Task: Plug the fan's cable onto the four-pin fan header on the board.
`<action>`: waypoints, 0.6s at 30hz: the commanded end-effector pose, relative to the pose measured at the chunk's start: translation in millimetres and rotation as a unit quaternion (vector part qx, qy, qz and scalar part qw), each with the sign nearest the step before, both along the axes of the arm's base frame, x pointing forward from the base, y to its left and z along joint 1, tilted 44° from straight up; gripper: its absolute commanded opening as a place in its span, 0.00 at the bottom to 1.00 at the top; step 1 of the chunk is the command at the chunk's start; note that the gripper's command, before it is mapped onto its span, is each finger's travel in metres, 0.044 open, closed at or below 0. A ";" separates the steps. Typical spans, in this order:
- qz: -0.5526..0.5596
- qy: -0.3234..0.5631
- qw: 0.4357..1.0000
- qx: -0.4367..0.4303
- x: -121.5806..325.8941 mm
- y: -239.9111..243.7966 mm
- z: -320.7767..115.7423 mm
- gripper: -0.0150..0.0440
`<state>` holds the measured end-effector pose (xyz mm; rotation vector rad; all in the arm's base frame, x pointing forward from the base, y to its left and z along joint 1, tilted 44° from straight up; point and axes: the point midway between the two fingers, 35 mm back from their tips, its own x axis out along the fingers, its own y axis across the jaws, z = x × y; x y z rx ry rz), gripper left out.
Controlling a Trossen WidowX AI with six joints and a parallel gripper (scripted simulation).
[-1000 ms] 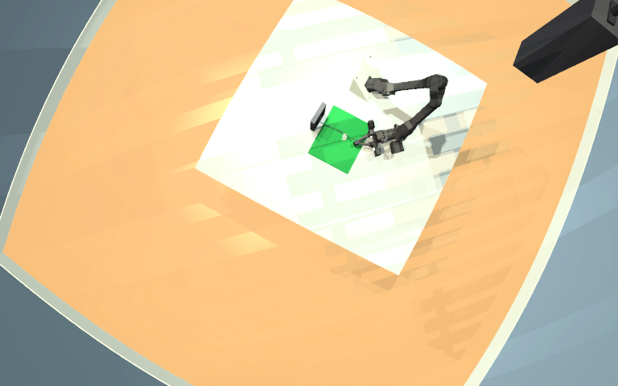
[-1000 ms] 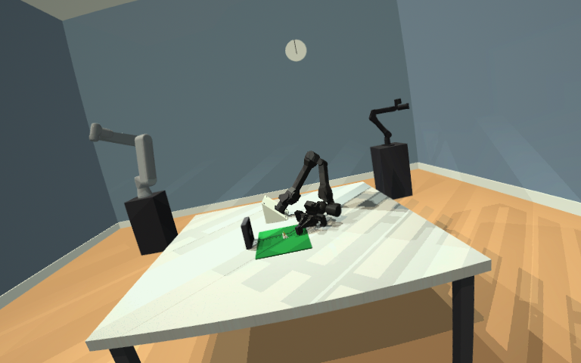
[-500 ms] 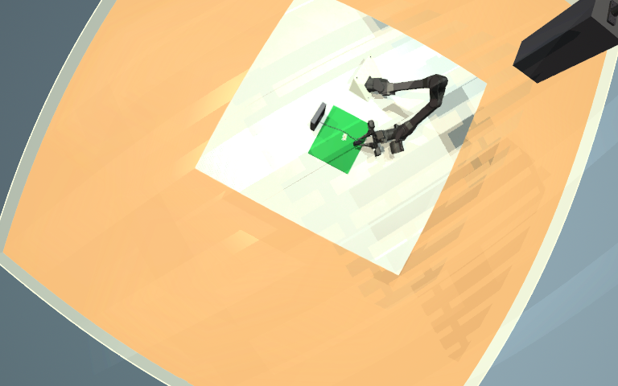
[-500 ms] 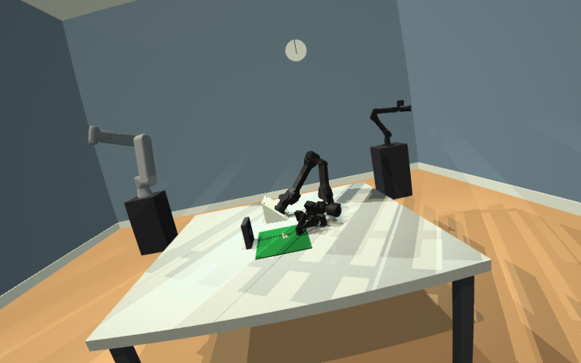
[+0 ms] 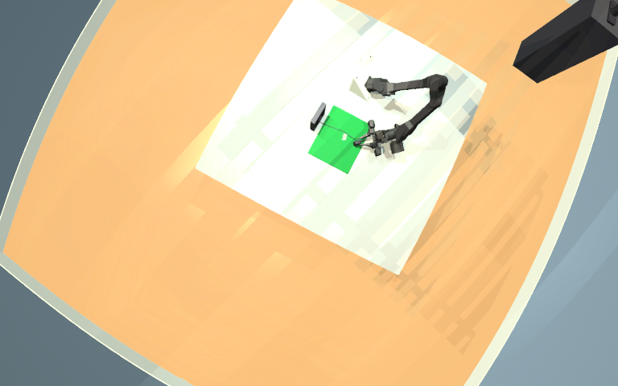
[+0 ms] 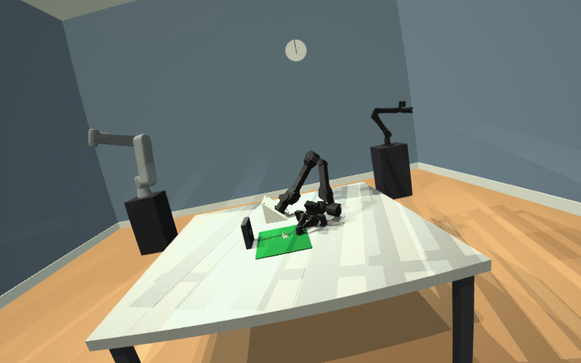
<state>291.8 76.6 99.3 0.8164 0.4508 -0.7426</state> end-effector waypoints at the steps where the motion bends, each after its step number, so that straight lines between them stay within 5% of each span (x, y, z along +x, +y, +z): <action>1: -0.001 -0.002 1.000 0.003 -3.4 2.7 7.3 0.49; 18: -0.002 0.000 1.000 0.005 -32.2 11.0 47.8 0.49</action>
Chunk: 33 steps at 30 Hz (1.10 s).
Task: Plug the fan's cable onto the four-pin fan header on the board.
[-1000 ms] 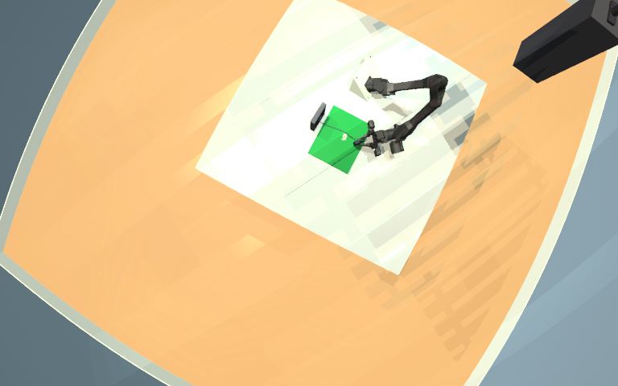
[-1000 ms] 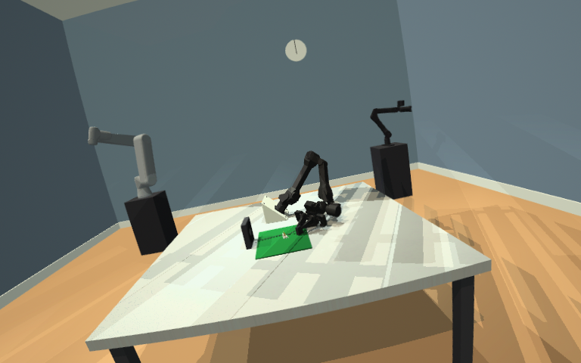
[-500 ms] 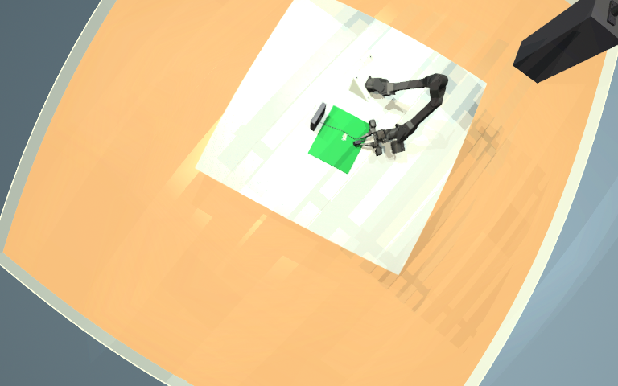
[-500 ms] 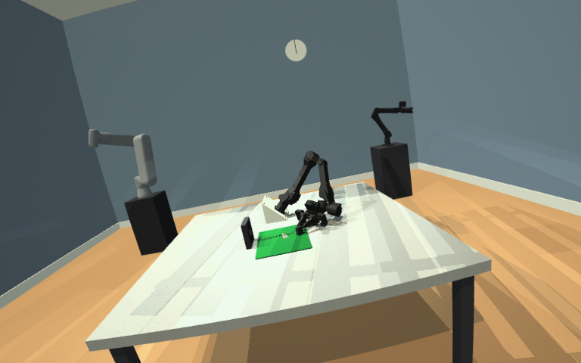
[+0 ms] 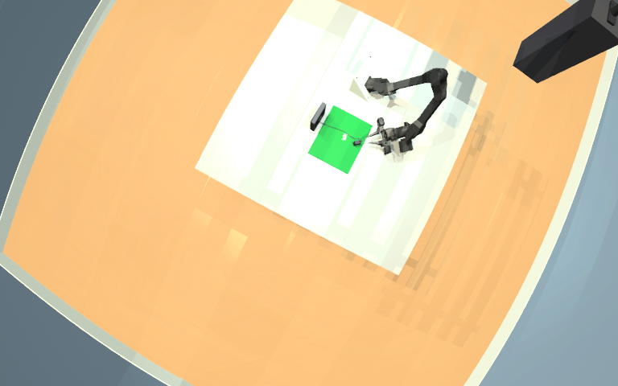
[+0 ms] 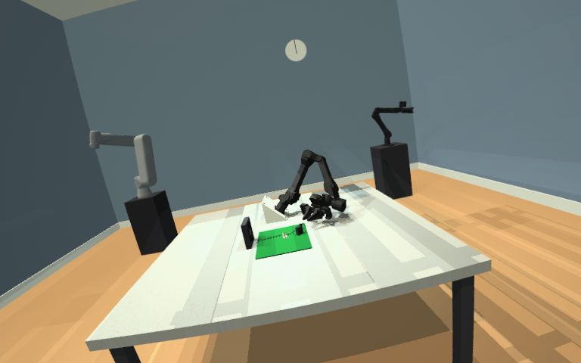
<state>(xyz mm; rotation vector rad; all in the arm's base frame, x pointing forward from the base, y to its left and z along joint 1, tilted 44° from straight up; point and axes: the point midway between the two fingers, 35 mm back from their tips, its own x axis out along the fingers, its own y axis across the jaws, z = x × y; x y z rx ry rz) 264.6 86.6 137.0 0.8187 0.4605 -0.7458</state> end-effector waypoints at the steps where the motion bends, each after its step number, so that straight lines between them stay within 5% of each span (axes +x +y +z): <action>1: -0.002 -0.004 1.000 0.002 -6.9 1.2 12.6 0.49; 17: -0.001 -0.007 1.000 0.001 -35.4 -2.0 48.9 0.49; 28: 0.016 0.109 0.994 -0.004 -35.5 -13.3 31.6 0.98; 33: 0.029 0.165 0.986 0.003 -36.6 -18.2 23.9 1.00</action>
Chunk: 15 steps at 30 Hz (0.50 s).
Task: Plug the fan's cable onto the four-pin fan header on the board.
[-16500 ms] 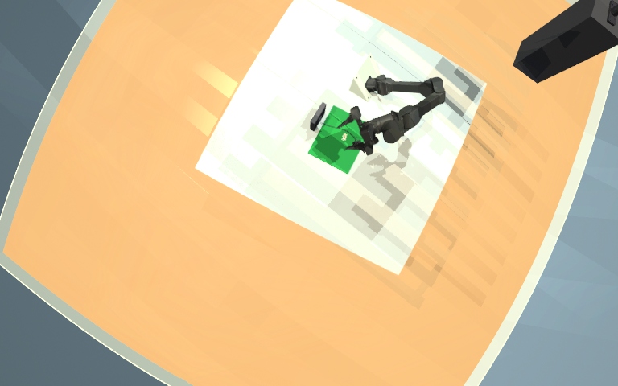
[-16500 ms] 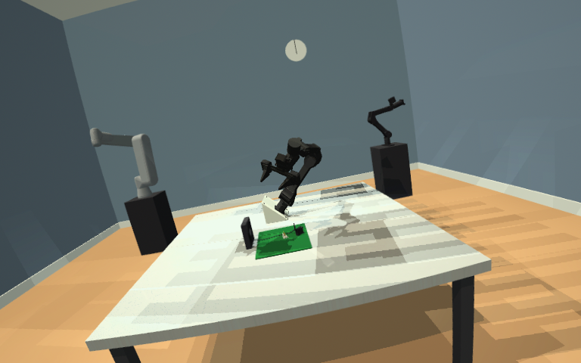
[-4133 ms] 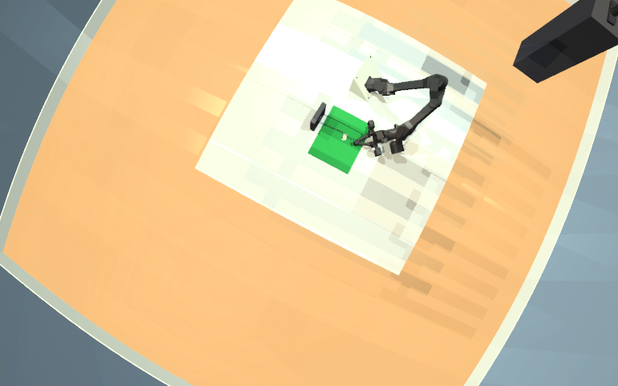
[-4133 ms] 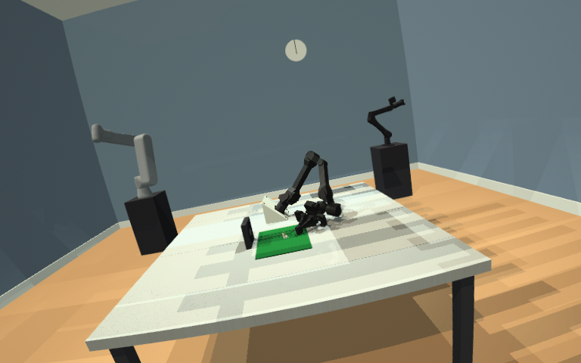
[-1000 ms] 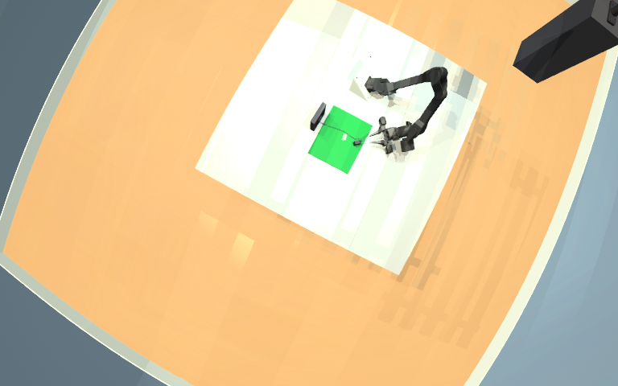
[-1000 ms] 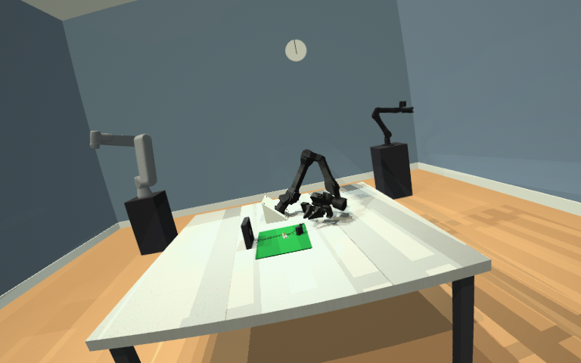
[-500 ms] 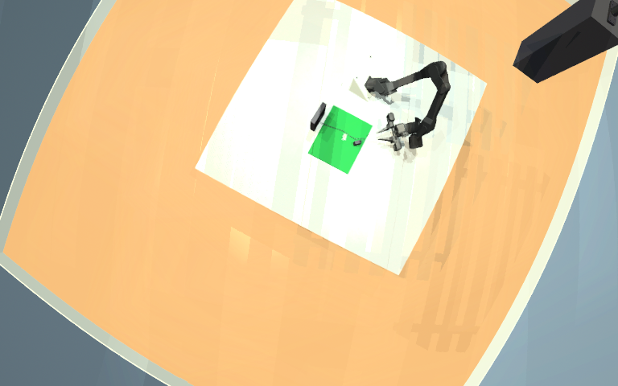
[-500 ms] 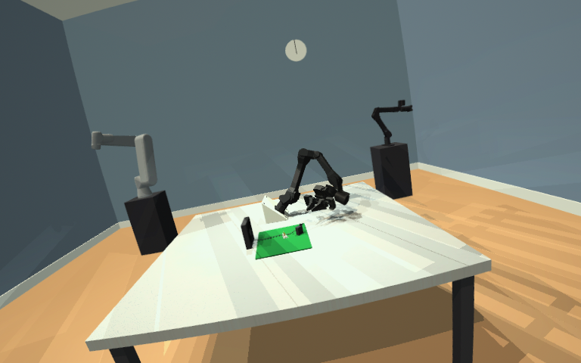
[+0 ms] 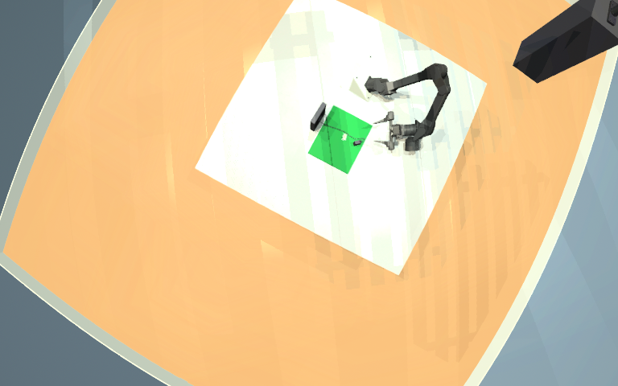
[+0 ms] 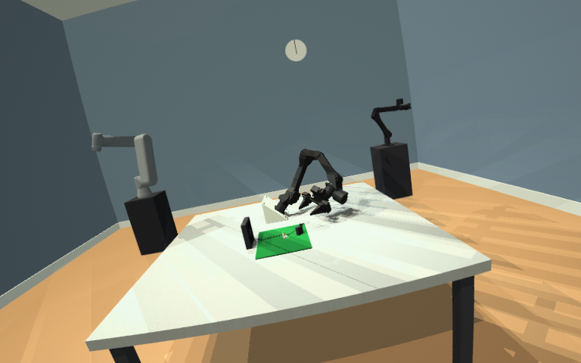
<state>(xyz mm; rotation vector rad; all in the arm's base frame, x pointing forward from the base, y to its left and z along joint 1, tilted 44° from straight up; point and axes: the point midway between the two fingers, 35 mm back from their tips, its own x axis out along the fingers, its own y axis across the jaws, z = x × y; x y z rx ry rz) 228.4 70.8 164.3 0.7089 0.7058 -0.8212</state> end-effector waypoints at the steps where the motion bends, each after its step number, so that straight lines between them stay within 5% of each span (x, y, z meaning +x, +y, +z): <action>1: 0.012 0.047 0.999 0.008 -0.7 -3.3 -4.8 1.00; 15: 0.056 0.184 0.979 0.065 -5.8 -12.1 -19.4 1.00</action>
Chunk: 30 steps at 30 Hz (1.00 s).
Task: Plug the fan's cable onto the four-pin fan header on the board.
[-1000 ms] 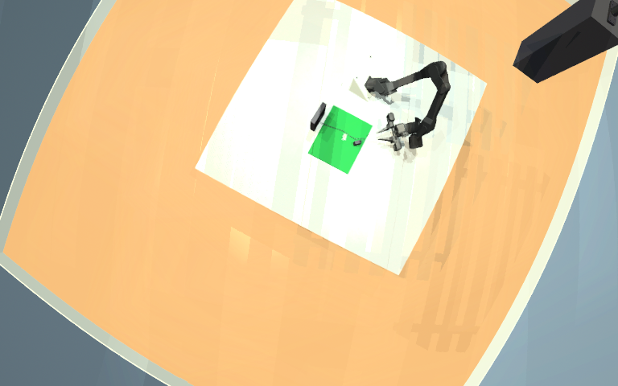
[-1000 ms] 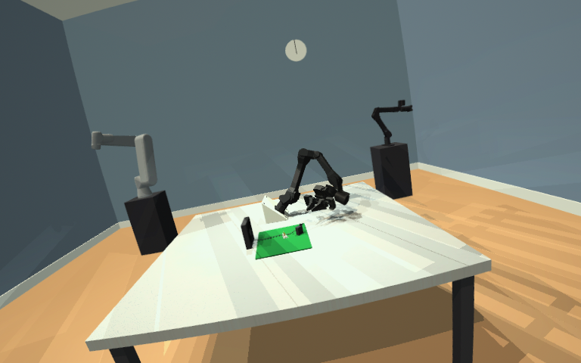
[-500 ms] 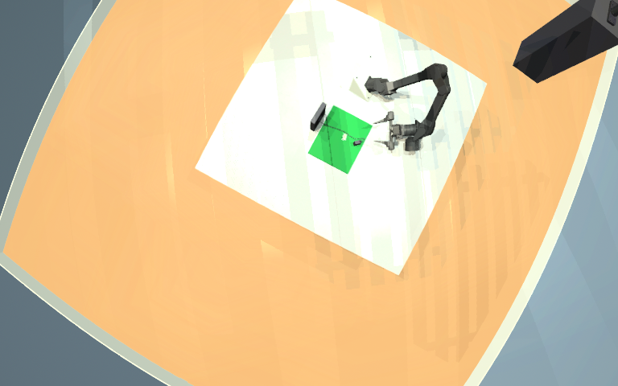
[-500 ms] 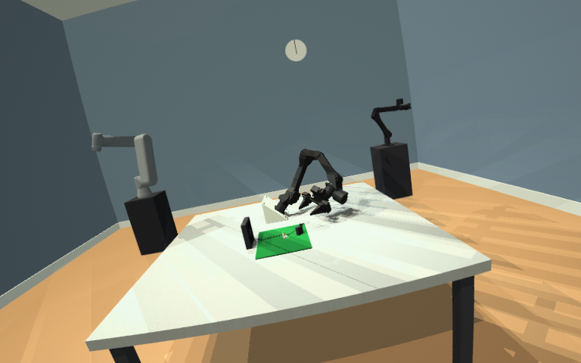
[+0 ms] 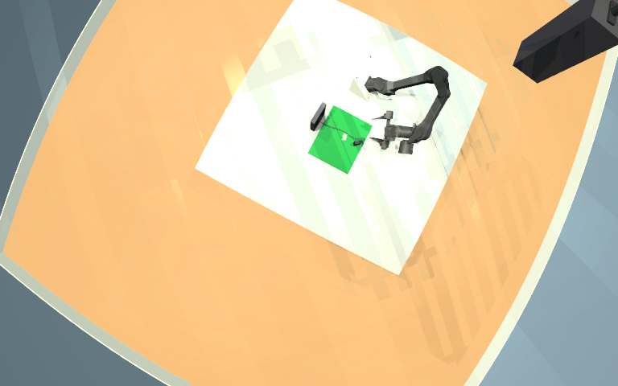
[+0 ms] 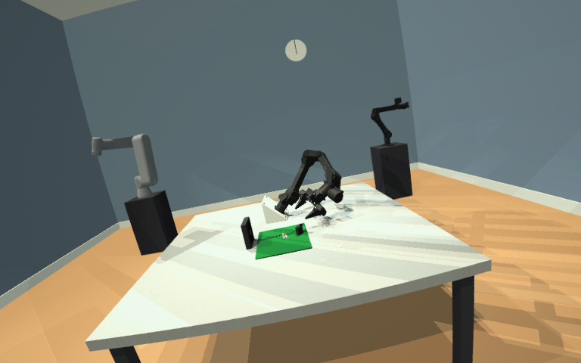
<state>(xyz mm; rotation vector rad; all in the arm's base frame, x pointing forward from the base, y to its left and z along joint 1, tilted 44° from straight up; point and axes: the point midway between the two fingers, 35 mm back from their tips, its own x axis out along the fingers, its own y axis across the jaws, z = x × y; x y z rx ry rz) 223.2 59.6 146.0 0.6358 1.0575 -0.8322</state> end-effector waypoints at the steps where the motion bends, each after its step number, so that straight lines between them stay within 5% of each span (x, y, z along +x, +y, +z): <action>1: 0.015 0.036 0.999 0.024 -1.0 -1.3 -1.8 1.00; 30: 0.116 0.157 0.945 0.264 1.1 -5.2 4.0 1.00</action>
